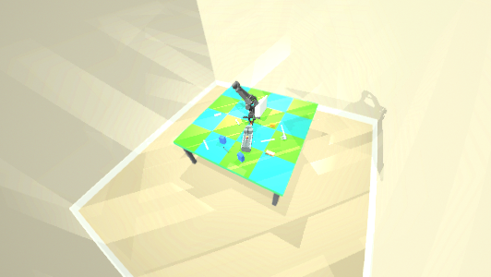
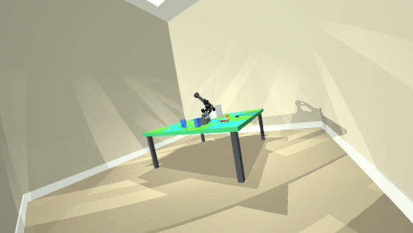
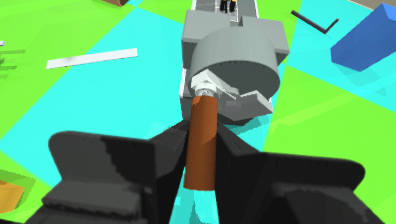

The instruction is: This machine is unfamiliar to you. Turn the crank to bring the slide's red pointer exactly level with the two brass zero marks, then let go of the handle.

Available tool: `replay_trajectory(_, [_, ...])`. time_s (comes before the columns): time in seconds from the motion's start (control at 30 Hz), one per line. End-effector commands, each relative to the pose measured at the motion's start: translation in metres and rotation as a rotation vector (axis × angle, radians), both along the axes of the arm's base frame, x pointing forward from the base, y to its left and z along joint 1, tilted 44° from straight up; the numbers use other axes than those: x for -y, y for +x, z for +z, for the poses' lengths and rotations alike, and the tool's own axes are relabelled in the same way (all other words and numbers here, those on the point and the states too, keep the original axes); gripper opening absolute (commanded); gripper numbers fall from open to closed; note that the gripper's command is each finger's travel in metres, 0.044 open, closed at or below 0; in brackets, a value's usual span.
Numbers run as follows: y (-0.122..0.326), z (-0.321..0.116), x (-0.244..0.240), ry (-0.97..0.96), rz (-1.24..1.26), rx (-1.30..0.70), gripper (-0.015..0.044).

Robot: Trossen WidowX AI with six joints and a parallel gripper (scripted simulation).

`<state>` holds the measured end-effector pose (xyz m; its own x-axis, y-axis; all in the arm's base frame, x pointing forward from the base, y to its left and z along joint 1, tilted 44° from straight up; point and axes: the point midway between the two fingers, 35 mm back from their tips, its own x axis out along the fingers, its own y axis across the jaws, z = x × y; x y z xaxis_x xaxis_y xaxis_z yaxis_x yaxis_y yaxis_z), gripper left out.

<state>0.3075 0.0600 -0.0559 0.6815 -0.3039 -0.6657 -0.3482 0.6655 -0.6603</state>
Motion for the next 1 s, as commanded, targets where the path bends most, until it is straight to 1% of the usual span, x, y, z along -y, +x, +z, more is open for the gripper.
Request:
replay_trajectory(0.0, [-0.002,-0.009,0.001,0.007,0.004,-0.016,0.0000])
replay_trajectory(0.97, [0.002,-0.030,0.031,0.005,0.004,-0.016,0.0000])
